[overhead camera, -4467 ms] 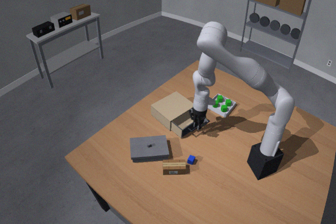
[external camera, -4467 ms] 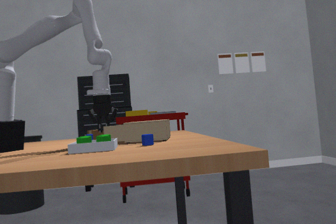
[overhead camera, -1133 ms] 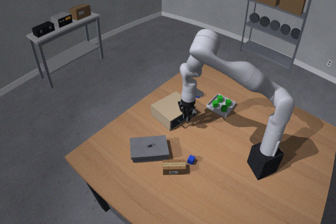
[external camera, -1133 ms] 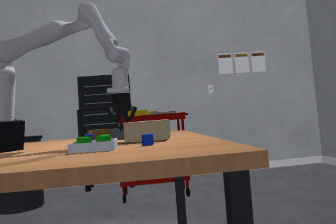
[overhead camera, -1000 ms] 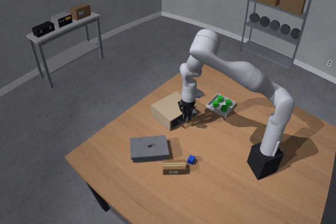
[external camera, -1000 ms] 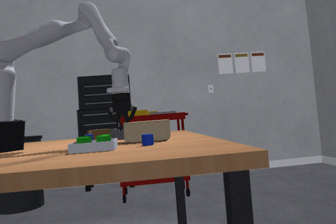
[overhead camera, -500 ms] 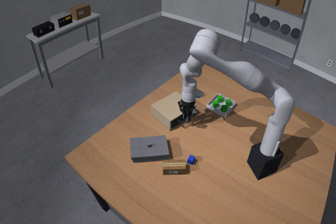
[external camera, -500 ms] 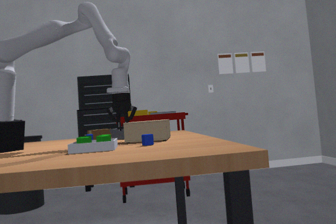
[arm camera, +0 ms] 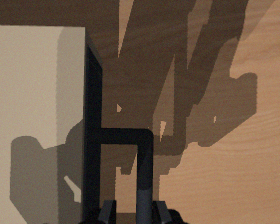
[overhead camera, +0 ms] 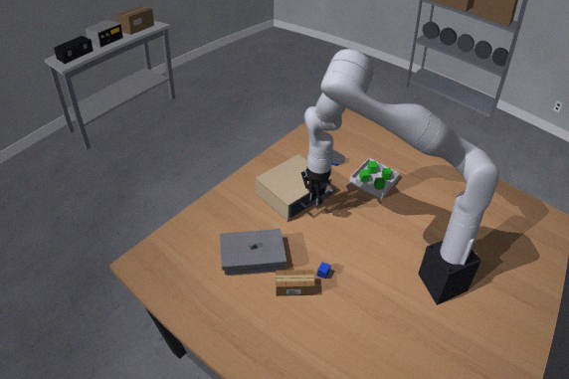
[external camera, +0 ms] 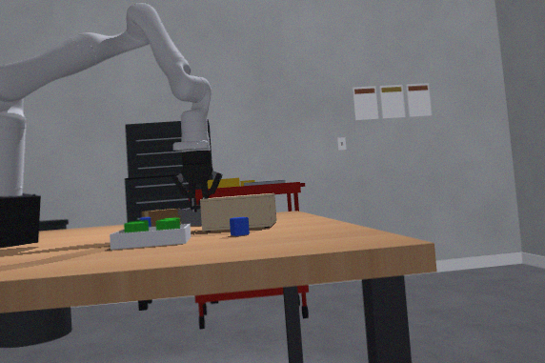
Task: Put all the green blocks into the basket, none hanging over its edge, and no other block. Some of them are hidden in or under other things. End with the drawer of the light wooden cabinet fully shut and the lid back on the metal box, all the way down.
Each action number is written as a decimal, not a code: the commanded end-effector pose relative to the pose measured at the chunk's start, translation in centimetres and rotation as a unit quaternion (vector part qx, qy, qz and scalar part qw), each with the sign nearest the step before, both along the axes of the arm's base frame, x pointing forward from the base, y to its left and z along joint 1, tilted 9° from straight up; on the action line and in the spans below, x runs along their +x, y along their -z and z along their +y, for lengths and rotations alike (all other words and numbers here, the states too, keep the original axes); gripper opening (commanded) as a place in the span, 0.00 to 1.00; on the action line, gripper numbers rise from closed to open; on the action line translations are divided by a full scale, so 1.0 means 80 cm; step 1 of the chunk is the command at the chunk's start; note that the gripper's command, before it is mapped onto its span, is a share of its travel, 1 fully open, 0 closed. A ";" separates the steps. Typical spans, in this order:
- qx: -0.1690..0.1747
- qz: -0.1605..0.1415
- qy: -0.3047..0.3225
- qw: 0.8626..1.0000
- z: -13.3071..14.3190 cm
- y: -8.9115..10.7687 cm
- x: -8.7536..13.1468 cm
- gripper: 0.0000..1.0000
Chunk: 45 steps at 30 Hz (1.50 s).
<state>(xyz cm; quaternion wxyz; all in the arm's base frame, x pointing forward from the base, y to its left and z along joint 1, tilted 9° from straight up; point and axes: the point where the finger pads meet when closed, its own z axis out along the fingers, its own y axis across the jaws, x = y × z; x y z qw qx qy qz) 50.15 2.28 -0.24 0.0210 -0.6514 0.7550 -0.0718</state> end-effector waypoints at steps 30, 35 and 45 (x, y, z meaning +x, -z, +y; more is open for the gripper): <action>0.000 -0.001 0.000 1.000 0.002 -0.021 -0.002 0.30; 0.000 -0.001 0.000 1.000 0.003 -0.038 -0.004 0.30; 0.000 -0.001 0.000 1.000 0.006 -0.074 -0.009 0.30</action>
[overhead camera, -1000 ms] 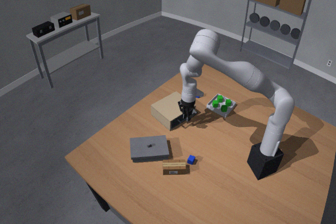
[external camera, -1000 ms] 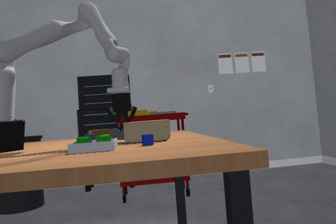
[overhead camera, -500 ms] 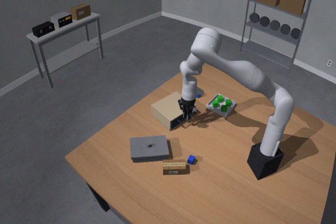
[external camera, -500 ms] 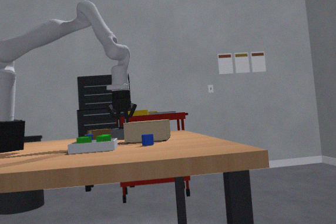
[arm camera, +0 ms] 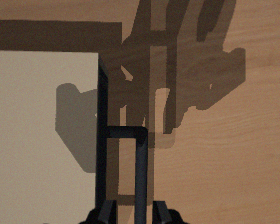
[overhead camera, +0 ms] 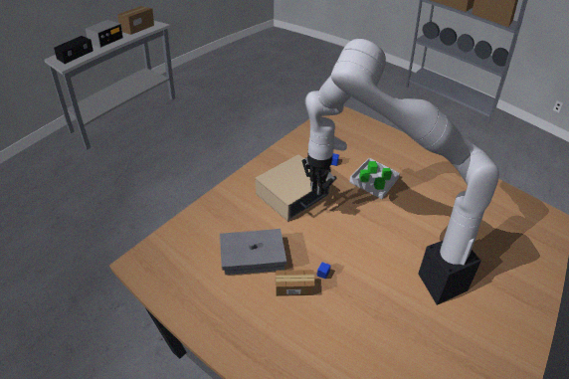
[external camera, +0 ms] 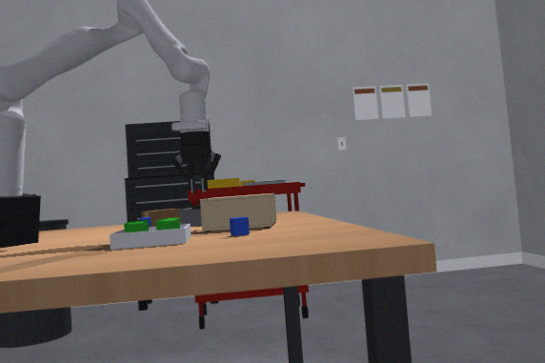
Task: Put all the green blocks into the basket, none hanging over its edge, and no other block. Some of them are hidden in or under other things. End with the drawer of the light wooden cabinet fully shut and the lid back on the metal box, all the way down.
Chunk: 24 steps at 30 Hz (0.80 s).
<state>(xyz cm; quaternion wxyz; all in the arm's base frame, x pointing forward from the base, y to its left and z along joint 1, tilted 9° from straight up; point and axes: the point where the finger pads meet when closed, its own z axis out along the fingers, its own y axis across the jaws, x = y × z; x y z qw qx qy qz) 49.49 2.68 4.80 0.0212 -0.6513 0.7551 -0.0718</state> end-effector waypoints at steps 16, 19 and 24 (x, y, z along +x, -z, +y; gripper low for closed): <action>0.000 -0.001 0.000 1.000 0.006 -0.069 -0.008 0.30; 0.000 -0.001 0.000 1.000 0.006 -0.076 -0.009 0.30; 0.000 -0.001 0.000 1.000 0.007 -0.085 -0.010 0.30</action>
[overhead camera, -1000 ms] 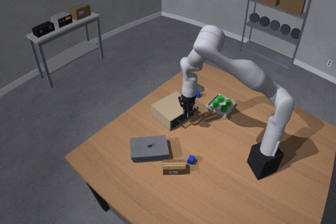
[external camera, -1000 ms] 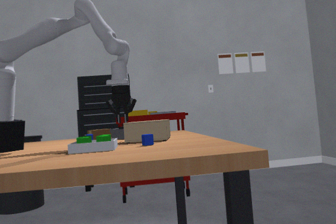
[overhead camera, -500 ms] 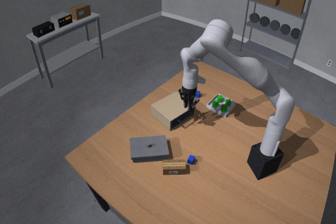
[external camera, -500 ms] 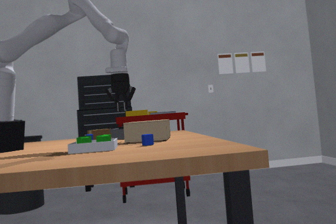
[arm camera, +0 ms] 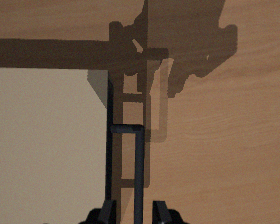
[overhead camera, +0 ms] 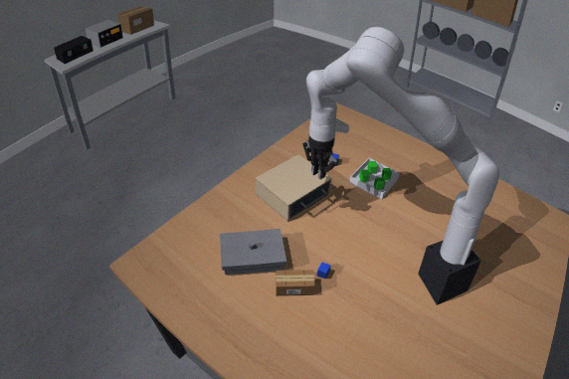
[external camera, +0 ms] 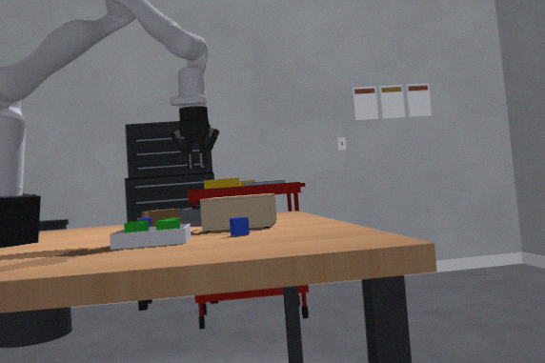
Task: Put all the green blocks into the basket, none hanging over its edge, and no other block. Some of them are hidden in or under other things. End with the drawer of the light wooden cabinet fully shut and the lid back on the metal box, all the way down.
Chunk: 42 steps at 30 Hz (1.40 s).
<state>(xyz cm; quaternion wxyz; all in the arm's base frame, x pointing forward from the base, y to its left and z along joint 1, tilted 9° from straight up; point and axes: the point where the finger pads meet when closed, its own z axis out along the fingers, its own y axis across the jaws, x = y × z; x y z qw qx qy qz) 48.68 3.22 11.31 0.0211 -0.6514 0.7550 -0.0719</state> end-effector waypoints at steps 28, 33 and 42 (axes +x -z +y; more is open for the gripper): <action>0.000 -0.001 0.000 1.000 -0.014 -0.038 -0.065 0.30; 0.000 -0.001 0.000 1.000 -0.014 -0.038 -0.065 0.30; 0.000 -0.001 0.000 1.000 -0.014 -0.038 -0.065 0.30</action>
